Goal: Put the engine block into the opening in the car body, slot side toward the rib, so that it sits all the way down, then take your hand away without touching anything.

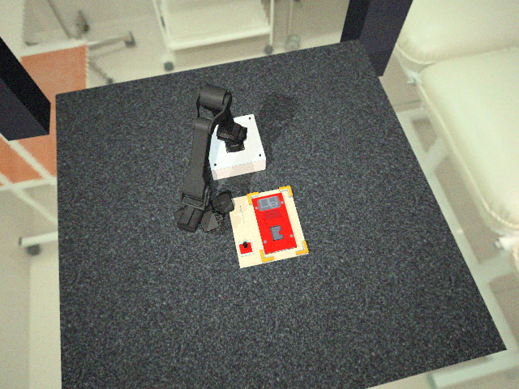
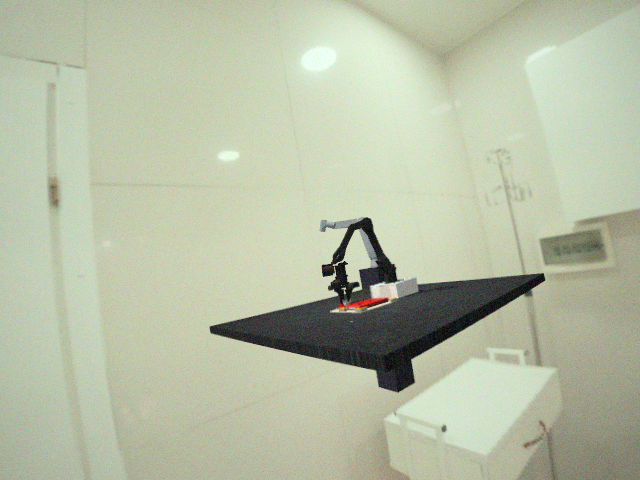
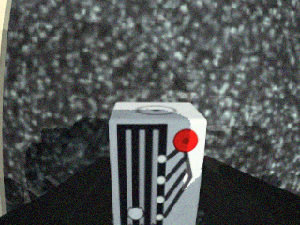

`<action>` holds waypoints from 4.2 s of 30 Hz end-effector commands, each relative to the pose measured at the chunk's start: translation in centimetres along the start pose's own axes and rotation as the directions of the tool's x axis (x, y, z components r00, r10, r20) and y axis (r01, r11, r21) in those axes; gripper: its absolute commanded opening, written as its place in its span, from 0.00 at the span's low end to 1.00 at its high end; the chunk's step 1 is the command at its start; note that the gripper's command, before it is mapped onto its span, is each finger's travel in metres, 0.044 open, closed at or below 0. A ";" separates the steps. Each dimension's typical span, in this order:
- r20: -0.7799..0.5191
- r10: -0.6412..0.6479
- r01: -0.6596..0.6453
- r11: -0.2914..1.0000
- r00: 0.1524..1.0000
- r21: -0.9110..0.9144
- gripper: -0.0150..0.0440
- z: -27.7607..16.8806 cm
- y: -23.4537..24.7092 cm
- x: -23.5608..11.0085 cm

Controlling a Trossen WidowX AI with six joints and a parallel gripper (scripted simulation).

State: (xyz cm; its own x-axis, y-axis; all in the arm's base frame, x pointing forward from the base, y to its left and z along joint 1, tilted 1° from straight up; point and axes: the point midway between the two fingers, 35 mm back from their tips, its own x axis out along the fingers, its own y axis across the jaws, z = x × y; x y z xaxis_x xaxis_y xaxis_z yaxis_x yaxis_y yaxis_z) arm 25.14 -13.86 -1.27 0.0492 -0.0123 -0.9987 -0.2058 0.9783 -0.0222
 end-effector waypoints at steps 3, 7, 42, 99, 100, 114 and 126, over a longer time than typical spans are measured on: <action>-0.004 -0.004 0.004 1.000 1.000 0.003 0.29 0.0 -0.1 -0.2; -0.004 -0.004 0.004 1.000 1.000 0.003 0.25 0.2 -0.2 -1.2; -0.003 -0.005 0.005 1.000 1.000 0.003 0.25 0.1 -0.1 -12.1; -0.001 -0.003 0.003 1.000 1.000 0.024 0.25 8.6 9.3 -8.3; 0.000 -0.003 0.003 1.000 1.000 0.028 0.25 8.8 9.5 -8.2; 0.004 0.003 -0.003 0.997 1.000 0.079 0.25 10.9 13.1 -7.0; 0.006 0.009 -0.009 0.992 1.000 0.123 0.25 12.3 16.5 -6.0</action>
State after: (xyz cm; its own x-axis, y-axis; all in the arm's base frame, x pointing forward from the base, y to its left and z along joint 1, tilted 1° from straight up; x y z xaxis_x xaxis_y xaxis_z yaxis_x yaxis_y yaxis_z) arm 32.96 3.92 4.85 0.0397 0.0000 -0.9992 -0.0969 0.9953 -0.0038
